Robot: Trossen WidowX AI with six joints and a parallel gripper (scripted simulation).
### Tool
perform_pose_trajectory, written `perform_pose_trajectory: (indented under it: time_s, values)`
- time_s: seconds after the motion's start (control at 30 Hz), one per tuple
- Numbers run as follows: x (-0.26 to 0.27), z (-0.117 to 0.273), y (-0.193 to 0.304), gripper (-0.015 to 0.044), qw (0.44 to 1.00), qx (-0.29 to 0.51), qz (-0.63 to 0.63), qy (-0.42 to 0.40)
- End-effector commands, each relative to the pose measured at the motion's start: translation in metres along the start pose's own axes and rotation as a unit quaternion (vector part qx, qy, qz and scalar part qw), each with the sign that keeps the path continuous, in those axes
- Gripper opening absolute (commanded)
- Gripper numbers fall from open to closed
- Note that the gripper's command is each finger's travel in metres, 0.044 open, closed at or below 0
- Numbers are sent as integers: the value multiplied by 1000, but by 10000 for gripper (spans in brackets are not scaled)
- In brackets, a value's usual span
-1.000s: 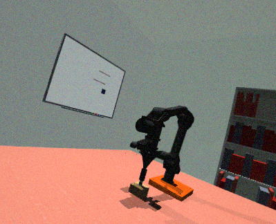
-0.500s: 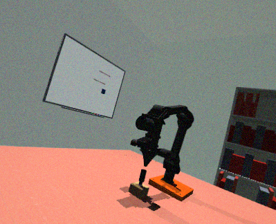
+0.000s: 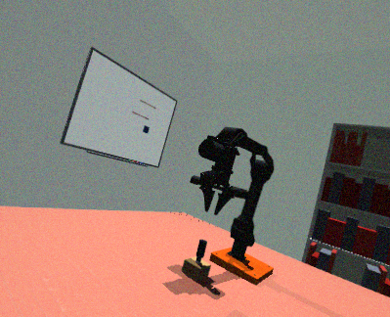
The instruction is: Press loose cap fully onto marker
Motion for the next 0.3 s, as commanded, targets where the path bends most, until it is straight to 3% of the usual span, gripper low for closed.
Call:
perform_pose_trajectory:
  time_s: [0.0,0.27]
  values:
    - [0,1,0,236,1000,0,2,0]
    - [0,1,0,440,1000,0,2,0]
Point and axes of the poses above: the point midway between the two fingers, 35 mm back from their tips, its own z axis back along the fingers, its own x axis across the jaws, y = z × x, the point moved 4 cm from there along z, back along the fingers, and after that the axes turned 10 degrees about -z, right-handed, at the moved point
